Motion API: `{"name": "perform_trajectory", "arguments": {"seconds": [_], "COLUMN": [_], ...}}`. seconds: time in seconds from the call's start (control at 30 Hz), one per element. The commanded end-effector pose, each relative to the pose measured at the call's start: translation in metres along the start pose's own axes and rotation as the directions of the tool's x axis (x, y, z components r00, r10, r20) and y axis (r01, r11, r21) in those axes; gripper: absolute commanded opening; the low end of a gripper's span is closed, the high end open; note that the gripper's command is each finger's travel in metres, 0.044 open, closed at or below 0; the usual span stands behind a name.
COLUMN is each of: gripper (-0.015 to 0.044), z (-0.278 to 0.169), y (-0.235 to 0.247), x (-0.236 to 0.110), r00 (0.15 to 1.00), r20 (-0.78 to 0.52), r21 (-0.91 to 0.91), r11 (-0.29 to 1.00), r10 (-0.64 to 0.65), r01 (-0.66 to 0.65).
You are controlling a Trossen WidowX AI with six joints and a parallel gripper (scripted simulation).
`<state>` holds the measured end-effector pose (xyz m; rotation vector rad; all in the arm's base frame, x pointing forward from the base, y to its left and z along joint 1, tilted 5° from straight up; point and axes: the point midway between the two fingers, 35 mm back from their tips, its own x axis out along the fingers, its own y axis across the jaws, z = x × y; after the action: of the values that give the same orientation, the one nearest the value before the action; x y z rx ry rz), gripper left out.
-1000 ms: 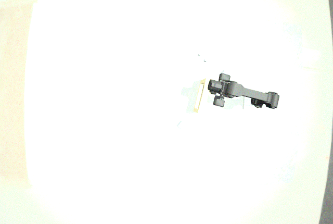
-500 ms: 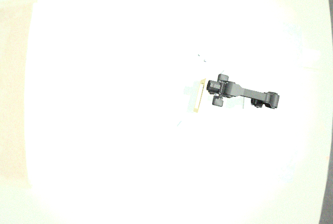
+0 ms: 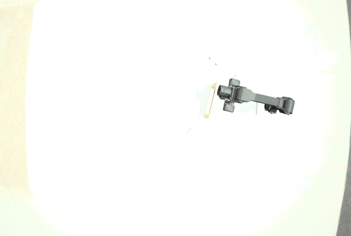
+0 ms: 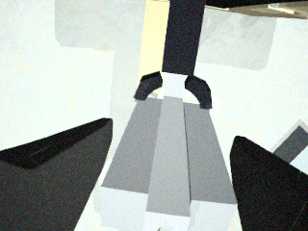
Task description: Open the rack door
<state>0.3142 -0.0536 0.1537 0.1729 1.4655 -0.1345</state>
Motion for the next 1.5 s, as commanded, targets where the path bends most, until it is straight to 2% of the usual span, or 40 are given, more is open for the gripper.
{"name": "perform_trajectory", "arguments": {"seconds": [0.0, 0.1, 0.53, 0.67, 0.87, 1.13, 1.47], "gripper": [0.0179, 0.01, 0.0014, 0.0013, 0.0013, 0.0013, 0.0013], "z": [-0.0008, -0.0008, -0.0008, -0.0008, -0.0008, -0.0007, -0.0007], "y": [0.0008, 0.0008, 0.0008, 0.0008, 0.0008, 0.0009, 0.0009], "x": [0.0011, 0.0011, 0.0011, 0.0011, 0.0011, 0.0011, 0.0011], "r00": [1.0, 1.0, 1.0, 1.0, 1.0, 1.0, 1.0], "r20": [0.002, 0.002, 0.002, 0.002, 0.002, 0.003, 0.003], "r21": [0.003, 0.003, 0.003, 0.011, 0.27, 0.619, 0.917], "r11": [1.0, 1.0, 1.0, 1.0, 0.963, 0.785, 0.399], "r10": [0.004, 0.004, 0.004, 0.004, 0.004, 0.004, 0.004], "r01": [-0.004, -0.004, -0.004, -0.004, -0.005, -0.005, -0.004]}}
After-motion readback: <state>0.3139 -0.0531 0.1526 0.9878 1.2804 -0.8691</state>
